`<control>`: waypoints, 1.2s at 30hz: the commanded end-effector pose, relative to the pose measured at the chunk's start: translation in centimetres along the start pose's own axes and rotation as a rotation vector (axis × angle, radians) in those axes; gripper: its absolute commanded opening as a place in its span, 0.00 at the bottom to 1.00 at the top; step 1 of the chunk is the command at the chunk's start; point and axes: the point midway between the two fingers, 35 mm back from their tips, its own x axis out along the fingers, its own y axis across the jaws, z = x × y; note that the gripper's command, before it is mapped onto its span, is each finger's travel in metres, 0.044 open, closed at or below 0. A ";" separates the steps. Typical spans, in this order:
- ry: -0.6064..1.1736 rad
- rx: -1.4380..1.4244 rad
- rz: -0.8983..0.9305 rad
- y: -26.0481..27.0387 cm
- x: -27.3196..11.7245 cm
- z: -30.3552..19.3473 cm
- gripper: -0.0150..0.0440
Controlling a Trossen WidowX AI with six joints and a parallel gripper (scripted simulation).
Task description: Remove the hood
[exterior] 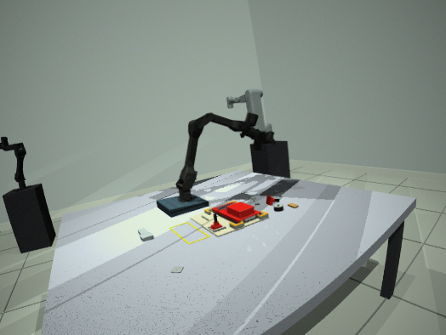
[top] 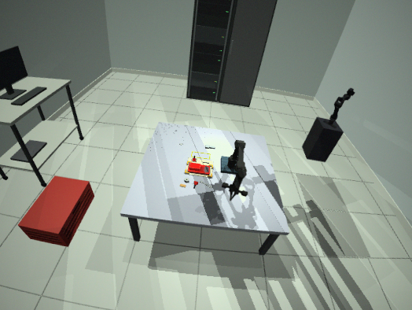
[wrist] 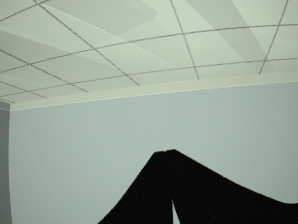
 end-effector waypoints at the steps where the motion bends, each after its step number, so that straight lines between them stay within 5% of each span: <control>1: -0.004 0.012 0.003 0.2 0.0 0.1 0.30; 17: -0.199 1.166 0.431 19.6 -0.2 8.9 1.00; 26: -0.113 1.921 0.817 29.4 -5.1 15.3 1.00; 36: 0.194 2.653 1.279 36.0 -12.2 21.6 1.00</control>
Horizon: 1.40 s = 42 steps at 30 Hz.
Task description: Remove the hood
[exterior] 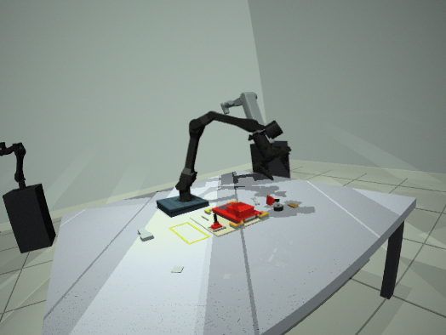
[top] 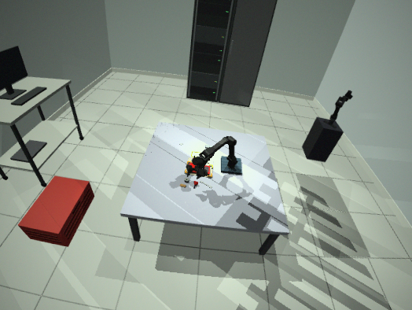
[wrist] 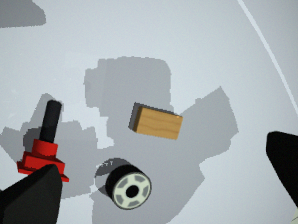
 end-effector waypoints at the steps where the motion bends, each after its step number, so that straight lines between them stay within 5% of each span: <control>1: 0.109 0.576 0.118 0.8 0.3 -7.2 1.00; 17: 0.478 1.864 0.237 6.6 -2.9 -20.3 1.00; 42: 0.482 1.875 0.238 7.0 -2.0 -20.5 1.00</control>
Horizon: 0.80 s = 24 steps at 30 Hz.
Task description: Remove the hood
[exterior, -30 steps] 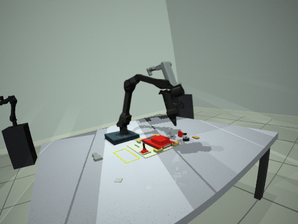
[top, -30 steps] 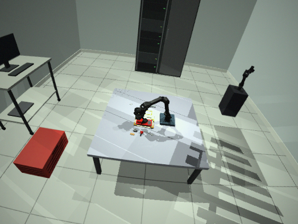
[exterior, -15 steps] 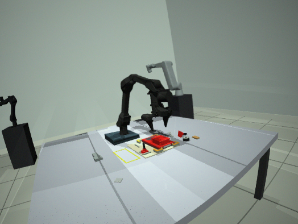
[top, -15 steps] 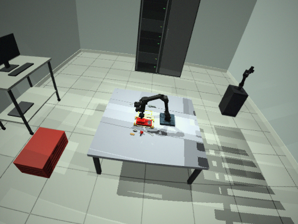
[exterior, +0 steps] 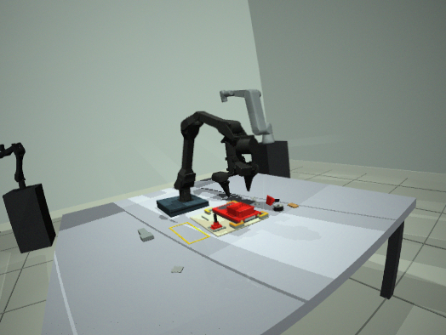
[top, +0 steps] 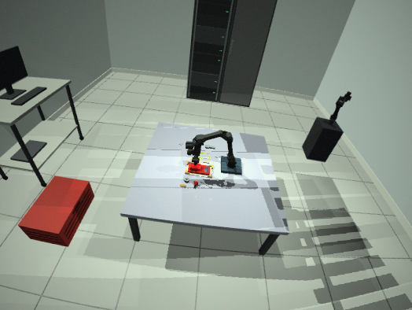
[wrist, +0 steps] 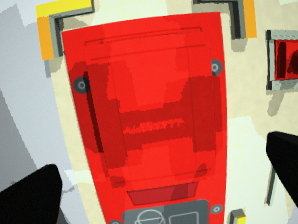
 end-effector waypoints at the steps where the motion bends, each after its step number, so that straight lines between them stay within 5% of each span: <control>1: 0.009 0.004 0.003 0.0 0.5 -0.2 1.00; 24: 0.008 0.004 0.003 0.0 2.3 0.0 1.00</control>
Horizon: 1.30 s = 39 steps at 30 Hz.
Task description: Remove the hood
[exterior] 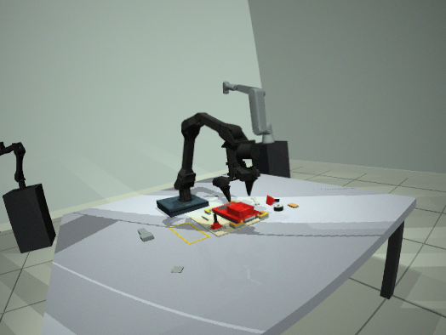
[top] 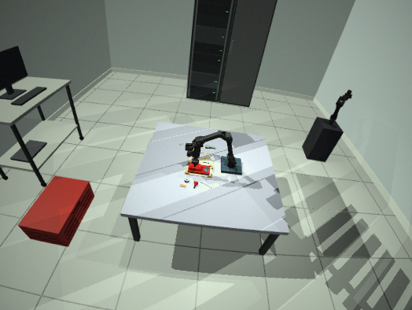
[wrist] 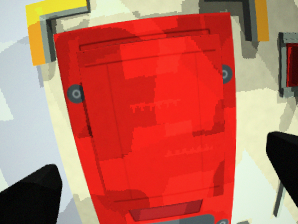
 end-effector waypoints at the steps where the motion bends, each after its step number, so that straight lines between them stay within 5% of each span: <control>1: 0.009 0.004 0.003 0.0 0.5 -0.2 1.00; 39: 0.009 0.004 0.003 -0.1 3.0 -0.2 1.00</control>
